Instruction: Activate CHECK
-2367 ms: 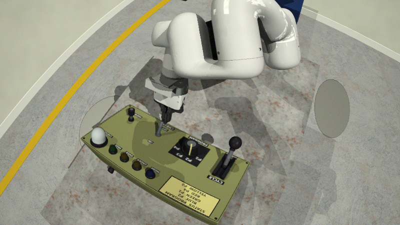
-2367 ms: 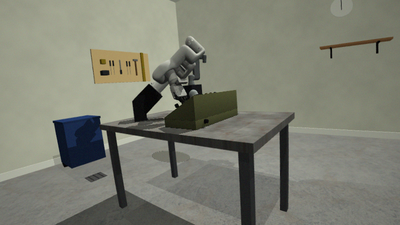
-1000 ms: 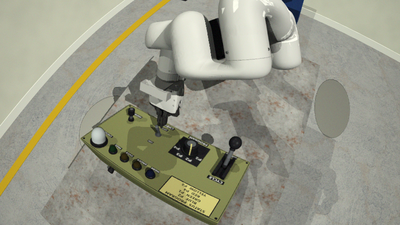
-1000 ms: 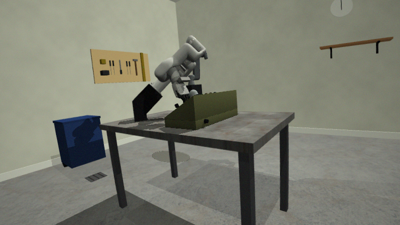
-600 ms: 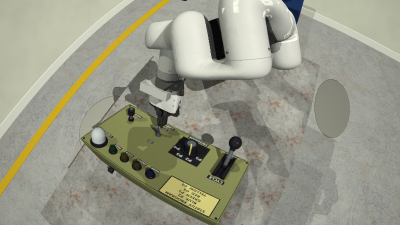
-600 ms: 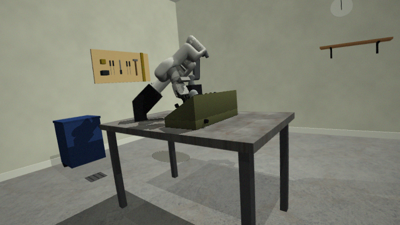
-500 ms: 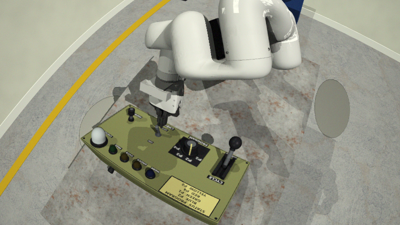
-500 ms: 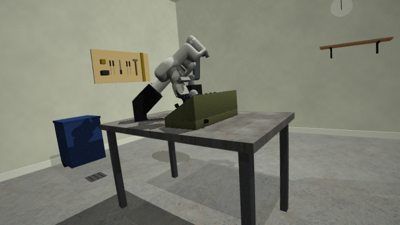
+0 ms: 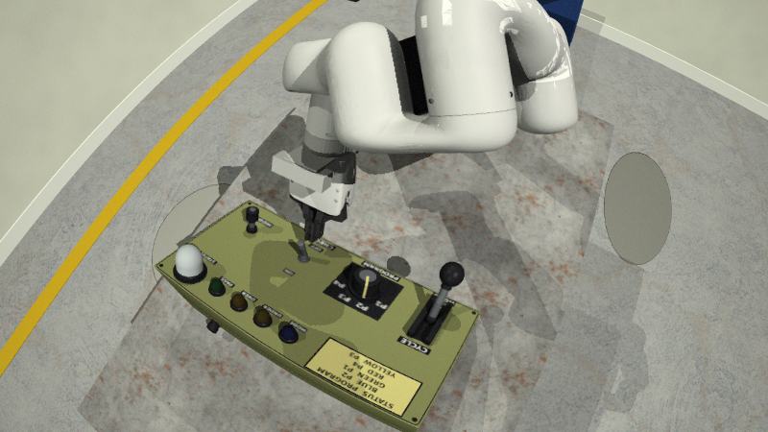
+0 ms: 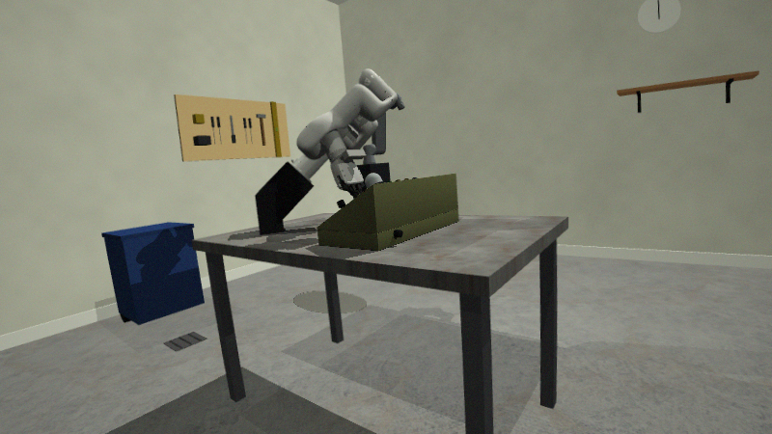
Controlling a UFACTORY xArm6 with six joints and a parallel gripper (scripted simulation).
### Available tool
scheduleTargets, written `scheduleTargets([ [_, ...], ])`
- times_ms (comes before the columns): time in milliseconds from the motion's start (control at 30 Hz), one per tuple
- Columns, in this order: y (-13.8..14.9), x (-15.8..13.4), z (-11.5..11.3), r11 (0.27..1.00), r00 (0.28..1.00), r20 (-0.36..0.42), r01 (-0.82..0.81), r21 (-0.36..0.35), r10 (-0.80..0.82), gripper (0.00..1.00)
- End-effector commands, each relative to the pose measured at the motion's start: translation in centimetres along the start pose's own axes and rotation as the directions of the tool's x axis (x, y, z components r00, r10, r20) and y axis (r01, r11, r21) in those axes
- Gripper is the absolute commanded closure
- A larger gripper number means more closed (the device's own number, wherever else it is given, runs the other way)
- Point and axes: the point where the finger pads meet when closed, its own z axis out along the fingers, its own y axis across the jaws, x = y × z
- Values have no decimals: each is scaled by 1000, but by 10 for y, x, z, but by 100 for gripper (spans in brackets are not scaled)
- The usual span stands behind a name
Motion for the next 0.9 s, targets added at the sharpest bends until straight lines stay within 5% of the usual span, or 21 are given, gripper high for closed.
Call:
scheduleTargets([
  [0, 0, -3, 0, 1000, 1000, -3, 1, -1, -1, 100],
  [367, 0, -4, -8, 1000, 1000, -3, 1, -1, -1, 100],
  [867, 0, -4, -88, 1000, 1000, -3, 1, -1, -1, 100],
])
